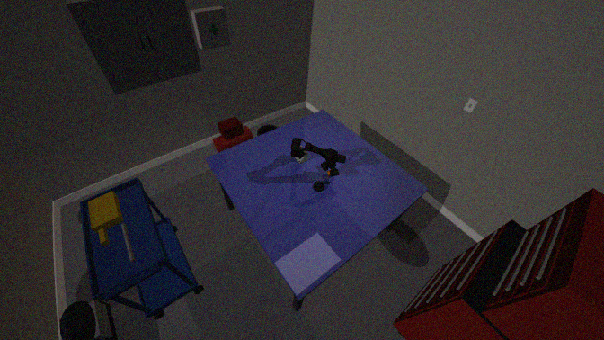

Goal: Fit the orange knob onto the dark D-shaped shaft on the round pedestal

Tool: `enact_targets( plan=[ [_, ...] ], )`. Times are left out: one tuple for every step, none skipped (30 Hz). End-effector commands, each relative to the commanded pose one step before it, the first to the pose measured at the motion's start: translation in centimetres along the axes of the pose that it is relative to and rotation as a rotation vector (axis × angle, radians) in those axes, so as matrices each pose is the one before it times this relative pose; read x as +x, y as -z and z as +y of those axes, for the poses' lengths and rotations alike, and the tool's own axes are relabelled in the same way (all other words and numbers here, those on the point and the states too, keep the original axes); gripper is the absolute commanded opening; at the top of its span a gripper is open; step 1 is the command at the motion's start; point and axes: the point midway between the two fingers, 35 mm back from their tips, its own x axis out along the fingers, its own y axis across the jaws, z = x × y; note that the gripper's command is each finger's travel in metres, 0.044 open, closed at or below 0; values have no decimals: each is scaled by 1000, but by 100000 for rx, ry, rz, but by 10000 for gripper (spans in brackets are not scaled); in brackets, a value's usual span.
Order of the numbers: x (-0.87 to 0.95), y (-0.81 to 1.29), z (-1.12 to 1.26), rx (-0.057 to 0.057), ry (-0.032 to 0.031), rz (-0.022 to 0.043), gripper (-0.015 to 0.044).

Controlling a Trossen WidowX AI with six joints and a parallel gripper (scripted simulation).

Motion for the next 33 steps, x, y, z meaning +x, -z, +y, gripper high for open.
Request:
enact_targets(
  plan=[
    [-278, -435, -13, -345, 243, 6728, 179],
    [-55, -85, 1, -8, 12, 1577, 179],
    [-55, -86, 1, -8, 12, 1585, 179],
    [-55, -86, 1, -8, 12, 1589, 179],
    [-55, -87, 1, -8, 12, 1591, 179],
    [-56, -87, 1, -8, 12, 1595, 179],
    [-56, -87, 1, -8, 12, 1594, 179],
    [-55, -87, 1, -8, 12, 1586, 179],
    [-55, -86, 1, -8, 11, 1577, 179],
    [-55, -86, 1, -8, 11, 1573, 179],
    [-55, -86, 1, -8, 11, 1570, 179],
    [-55, -86, 1, -8, 11, 1567, 179],
    [-55, -86, 1, -8, 11, 1562, 179],
    [-55, -86, 1, -8, 11, 1555, 179],
    [-55, -86, 1, -8, 11, 1554, 179],
    [-55, -86, 1, -8, 11, 1557, 179],
    [-55, -87, 1, -8, 11, 1563, 179],
    [-55, -87, 1, -8, 11, 1567, 179],
    [-55, -87, 1, -8, 11, 1566, 179],
    [-55, -87, 1, -8, 11, 1562, 179],
    [-55, -87, 1, -8, 11, 1557, 179],
    [-55, -87, 1, -8, 11, 1555, 179],
    [-55, -87, 1, -8, 11, 1561, 179],
    [-56, -88, 0, -8, 11, 1569, 179],
    [-56, -88, 0, -8, 11, 1571, 179],
    [-56, -88, 0, -8, 11, 1571, 179],
    [-56, -88, 0, -8, 11, 1572, 179],
    [-56, -89, 0, -8, 11, 1572, 179],
    [-56, -88, 0, -8, 11, 1568, 179],
    [-56, -88, 0, -8, 11, 1559, 179],
    [-56, -88, 0, -8, 11, 1551, 179],
    [-56, -88, 0, -8, 11, 1551, 179],
    [-56, -88, 0, -8, 12, 1560, 179]
  ],
)
